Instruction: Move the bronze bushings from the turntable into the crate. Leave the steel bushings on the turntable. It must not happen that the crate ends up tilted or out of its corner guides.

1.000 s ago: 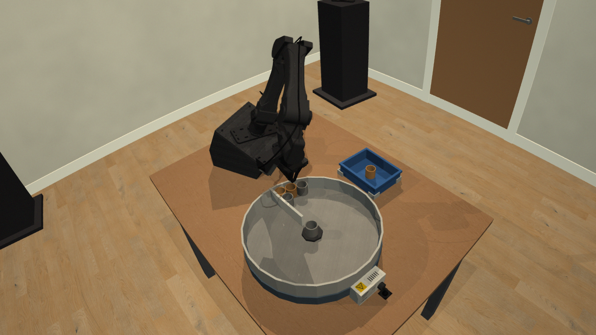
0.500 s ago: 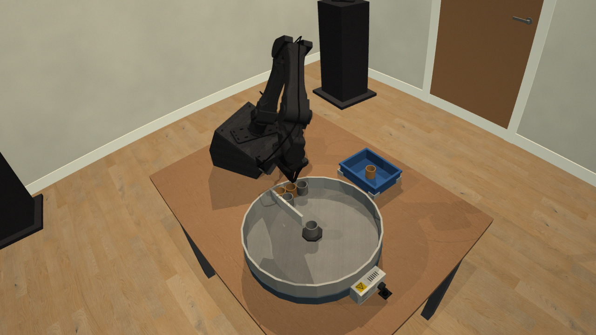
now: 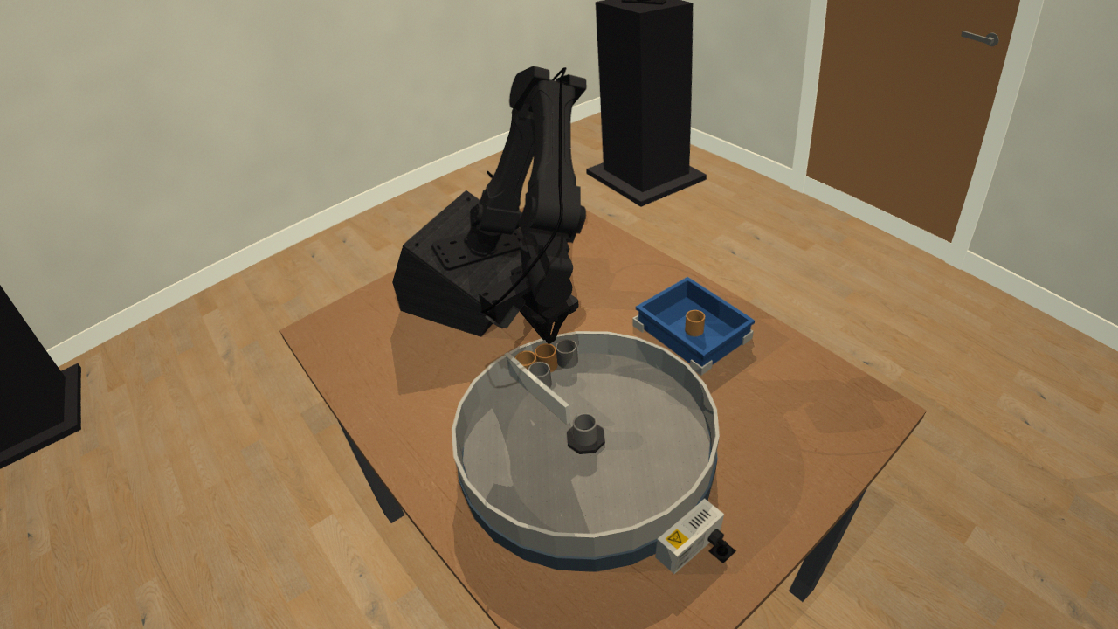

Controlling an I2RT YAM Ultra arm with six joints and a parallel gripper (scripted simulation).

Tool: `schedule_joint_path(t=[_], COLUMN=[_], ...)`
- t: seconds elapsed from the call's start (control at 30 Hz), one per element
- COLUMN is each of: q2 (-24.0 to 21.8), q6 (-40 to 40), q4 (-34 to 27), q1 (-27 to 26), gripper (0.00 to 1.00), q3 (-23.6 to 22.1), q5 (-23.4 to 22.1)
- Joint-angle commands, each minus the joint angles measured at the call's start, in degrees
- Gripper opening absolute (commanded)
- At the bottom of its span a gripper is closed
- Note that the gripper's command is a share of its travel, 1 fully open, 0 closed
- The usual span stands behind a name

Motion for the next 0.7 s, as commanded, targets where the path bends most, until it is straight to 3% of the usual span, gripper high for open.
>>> schedule_joint_path(t=[0.0,0.67], q2=[-1.65,-1.90], q6=[0.50,0.72], q4=[0.49,0.35], q1=[-0.87,-0.33], gripper=[0.13,0.13], q3=[0.12,0.13], q5=[-0.28,-0.05])
